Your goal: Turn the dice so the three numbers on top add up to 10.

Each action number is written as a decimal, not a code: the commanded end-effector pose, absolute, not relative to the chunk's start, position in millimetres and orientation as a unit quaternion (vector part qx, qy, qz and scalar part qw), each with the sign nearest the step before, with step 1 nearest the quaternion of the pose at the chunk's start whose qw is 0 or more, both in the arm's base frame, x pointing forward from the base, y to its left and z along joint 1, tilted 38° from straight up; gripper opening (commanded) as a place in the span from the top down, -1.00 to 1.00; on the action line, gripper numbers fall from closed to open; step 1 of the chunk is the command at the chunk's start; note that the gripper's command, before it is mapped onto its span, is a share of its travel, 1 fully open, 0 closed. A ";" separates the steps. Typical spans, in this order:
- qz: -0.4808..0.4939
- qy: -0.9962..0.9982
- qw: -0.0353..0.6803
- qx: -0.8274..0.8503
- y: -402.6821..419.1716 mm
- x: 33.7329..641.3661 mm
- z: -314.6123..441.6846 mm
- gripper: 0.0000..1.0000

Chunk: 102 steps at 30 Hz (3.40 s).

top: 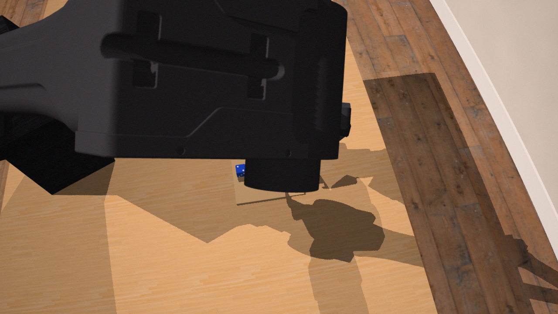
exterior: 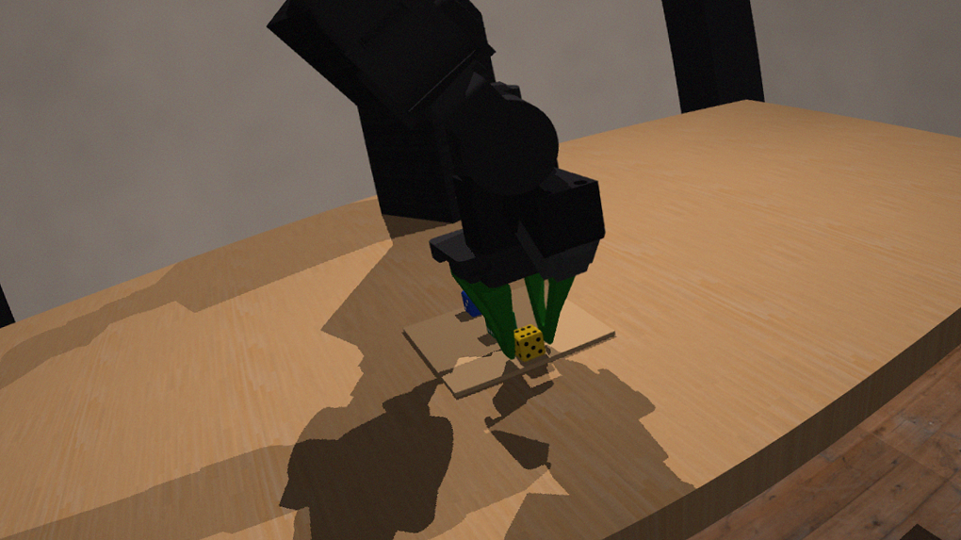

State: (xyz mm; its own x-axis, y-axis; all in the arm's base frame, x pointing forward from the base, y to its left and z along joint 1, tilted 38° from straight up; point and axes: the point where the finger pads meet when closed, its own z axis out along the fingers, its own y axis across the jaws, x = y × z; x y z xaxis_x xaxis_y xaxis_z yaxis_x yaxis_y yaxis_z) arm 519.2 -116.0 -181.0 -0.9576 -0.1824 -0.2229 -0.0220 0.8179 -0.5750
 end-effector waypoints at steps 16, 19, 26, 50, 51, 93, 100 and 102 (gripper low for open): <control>-0.295 0.942 0.147 -0.062 -99.7 523.6 -164.9 0.32; -0.296 0.942 0.147 -0.061 -94.9 520.5 -157.3 0.32; -0.296 0.942 0.147 -0.060 -81.6 512.7 -138.1 0.32; -0.295 0.942 0.148 -0.055 -59.2 499.0 -98.1 -1.00; -0.295 0.942 0.148 -0.055 -59.2 499.0 -98.1 -1.00; -0.294 0.942 0.148 -0.059 -6.4 468.6 -28.3 -1.00; -0.295 0.943 0.146 -0.053 -11.0 467.4 -25.6 -1.00; -0.295 0.943 0.146 -0.053 -11.1 467.4 -25.7 -1.00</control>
State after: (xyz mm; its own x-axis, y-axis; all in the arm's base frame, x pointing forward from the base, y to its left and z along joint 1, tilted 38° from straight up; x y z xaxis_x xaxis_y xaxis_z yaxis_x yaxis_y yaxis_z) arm 469.0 -15.3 -37.3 -0.9559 -0.1918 -0.2223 -0.0303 0.8175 -0.5751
